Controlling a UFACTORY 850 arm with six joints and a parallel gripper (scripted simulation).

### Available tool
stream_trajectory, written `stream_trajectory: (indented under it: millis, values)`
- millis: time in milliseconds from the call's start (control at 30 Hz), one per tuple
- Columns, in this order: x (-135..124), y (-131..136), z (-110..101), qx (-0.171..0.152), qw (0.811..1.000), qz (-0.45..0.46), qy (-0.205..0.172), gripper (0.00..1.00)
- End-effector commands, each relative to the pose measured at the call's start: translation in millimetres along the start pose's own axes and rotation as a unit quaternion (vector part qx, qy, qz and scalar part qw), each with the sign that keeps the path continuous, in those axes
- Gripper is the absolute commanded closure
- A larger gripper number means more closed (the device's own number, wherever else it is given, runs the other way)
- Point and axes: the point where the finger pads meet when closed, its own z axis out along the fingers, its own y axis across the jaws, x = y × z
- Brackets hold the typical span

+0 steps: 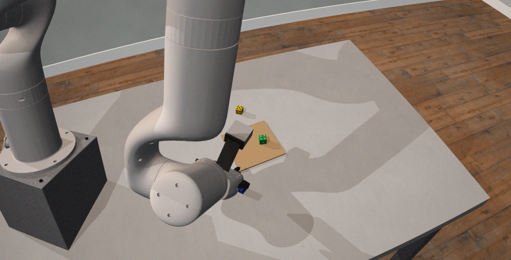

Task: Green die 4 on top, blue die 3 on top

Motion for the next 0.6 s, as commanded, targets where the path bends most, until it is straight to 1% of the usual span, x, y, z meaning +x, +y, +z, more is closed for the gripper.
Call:
stream_trajectory:
  millis: [0,67,100,167,200,233,333,367,400,467,500,567]
  values:
    - [3.8,-4.5,6.2,0.022,0.997,0.015,-0.075,0.64]
    - [5.7,-5.5,7.0,0.023,0.993,0.019,-0.111,0.64]
    - [6.4,-5.6,7.1,0.023,0.992,0.020,-0.121,0.64]
    - [9.3,-5.4,6.8,0.020,0.987,0.023,-0.161,0.64]
    - [9.8,-5.3,6.7,0.019,0.986,0.023,-0.166,0.64]
    - [12.4,-4.5,5.8,0.014,0.981,0.024,-0.193,0.64]
    - [18.3,-1.8,3.1,0.000,0.971,0.024,-0.239,0.64]
    - [19.4,-1.2,2.5,-0.003,0.969,0.024,-0.246,0.64]
    - [23.6,1.1,0.5,-0.014,0.963,0.023,-0.269,0.64]
    - [23.6,1.1,0.5,-0.014,0.963,0.023,-0.269,0.64]
    - [25.4,2.1,-0.4,-0.019,0.960,0.022,-0.277,0.64]
    - [38.1,9.0,-6.4,-0.052,0.945,0.017,-0.324,0.64]
